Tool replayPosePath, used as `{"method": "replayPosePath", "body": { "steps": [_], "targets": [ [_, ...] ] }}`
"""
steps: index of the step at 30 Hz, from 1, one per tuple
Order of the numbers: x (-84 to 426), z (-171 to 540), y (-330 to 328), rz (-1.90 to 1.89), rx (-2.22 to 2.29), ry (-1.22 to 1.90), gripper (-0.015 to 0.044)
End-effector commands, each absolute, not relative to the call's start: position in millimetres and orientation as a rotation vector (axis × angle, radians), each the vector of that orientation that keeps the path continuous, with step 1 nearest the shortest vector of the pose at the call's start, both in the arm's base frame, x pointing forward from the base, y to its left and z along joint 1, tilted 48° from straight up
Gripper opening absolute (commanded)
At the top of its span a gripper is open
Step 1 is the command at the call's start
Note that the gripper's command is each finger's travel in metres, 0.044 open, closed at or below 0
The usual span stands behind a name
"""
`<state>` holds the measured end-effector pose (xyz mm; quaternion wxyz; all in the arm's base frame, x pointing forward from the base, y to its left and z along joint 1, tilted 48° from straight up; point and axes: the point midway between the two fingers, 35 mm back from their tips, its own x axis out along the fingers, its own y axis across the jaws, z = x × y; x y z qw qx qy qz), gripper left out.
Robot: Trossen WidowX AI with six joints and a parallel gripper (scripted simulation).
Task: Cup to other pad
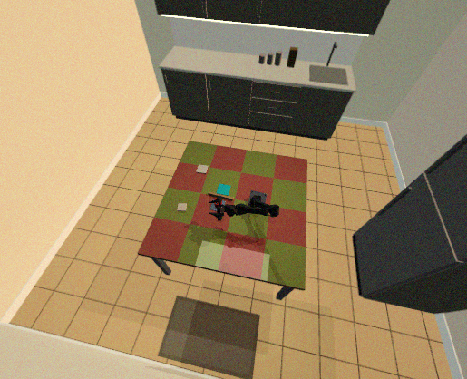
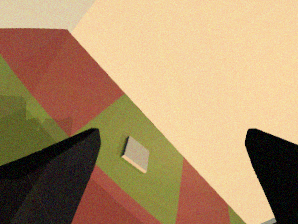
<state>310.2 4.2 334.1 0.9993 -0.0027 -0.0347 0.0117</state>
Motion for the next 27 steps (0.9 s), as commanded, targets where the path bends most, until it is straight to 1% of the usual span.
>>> {"method": "replayPosePath", "body": {
  "steps": [1, 3, 6, 9, 10, 15, 21, 23, 27],
  "targets": [
    [312, 332, 4, 0.026, -0.001, -0.054, 0.0374],
    [325, 311, 2, 0.045, 0.039, 0.067, 0.0321],
    [344, 262, -5, 0.070, 0.165, 0.344, 0.0242],
    [350, 216, -12, 0.071, 0.335, 0.615, 0.0164],
    [349, 202, -15, 0.066, 0.400, 0.703, 0.0148],
    [332, 147, -24, -0.001, 0.790, 1.118, 0.0148],
    [306, 122, -31, -0.162, 1.379, 1.535, 0.0148],
    [302, 120, -34, -0.207, 1.523, 1.610, 0.0148],
    [301, 120, -35, -0.213, 1.541, 1.619, 0.0148]
  ]
}}
